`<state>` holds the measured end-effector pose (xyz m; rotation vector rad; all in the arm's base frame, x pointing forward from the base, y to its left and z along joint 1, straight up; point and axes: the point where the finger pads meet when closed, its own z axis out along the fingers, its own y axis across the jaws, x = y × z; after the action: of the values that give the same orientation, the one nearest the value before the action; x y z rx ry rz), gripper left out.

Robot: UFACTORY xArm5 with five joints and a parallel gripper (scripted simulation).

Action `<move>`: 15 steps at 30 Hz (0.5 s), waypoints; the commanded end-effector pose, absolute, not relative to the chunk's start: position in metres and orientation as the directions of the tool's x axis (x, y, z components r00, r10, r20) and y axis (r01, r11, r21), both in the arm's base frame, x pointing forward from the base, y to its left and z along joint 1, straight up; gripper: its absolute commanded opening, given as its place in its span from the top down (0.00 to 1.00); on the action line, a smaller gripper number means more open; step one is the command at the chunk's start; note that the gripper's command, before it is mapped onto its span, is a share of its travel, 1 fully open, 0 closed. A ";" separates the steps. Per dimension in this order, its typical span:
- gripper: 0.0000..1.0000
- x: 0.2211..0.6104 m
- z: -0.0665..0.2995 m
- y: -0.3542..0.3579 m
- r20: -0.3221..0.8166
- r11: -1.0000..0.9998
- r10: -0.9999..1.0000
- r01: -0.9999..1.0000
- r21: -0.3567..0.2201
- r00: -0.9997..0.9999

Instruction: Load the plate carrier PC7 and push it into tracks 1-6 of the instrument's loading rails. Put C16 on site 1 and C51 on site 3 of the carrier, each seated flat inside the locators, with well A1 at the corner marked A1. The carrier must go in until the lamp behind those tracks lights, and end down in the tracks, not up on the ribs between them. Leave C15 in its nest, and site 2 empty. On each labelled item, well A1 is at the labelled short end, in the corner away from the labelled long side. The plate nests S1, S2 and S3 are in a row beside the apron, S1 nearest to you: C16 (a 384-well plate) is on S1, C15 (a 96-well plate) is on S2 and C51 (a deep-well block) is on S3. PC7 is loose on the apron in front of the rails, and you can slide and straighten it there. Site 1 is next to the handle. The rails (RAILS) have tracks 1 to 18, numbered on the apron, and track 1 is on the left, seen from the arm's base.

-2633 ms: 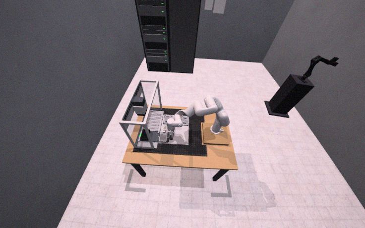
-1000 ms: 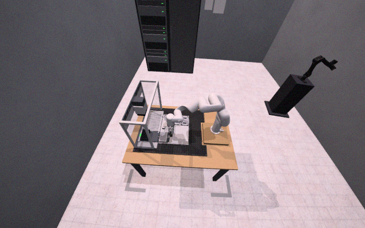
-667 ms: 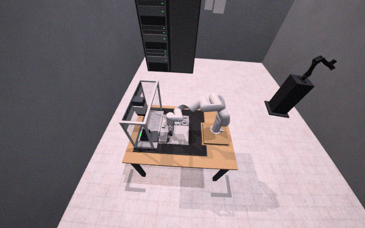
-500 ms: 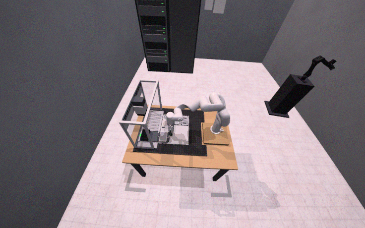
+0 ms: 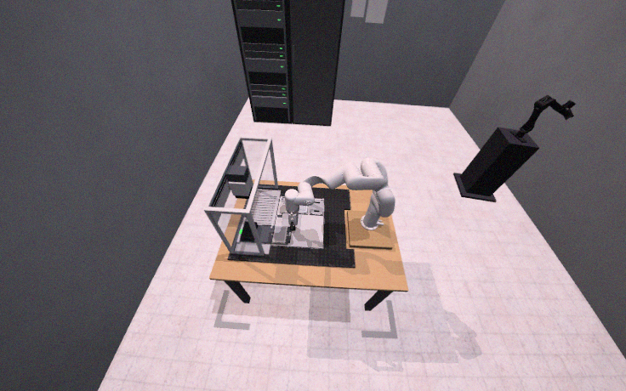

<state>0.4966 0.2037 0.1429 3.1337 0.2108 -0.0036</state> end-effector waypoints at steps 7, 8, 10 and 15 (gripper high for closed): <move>0.19 0.498 0.161 0.204 0.003 -0.991 0.134 0.134 0.001 0.991; 0.19 0.498 0.161 0.204 0.003 -0.991 0.134 0.134 0.001 0.991; 0.19 0.498 0.161 0.204 0.003 -0.991 0.134 0.134 0.001 0.991; 0.19 0.498 0.161 0.204 0.003 -0.991 0.134 0.134 0.001 0.991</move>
<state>0.4966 0.2037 0.1589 3.1336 0.2108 -0.0040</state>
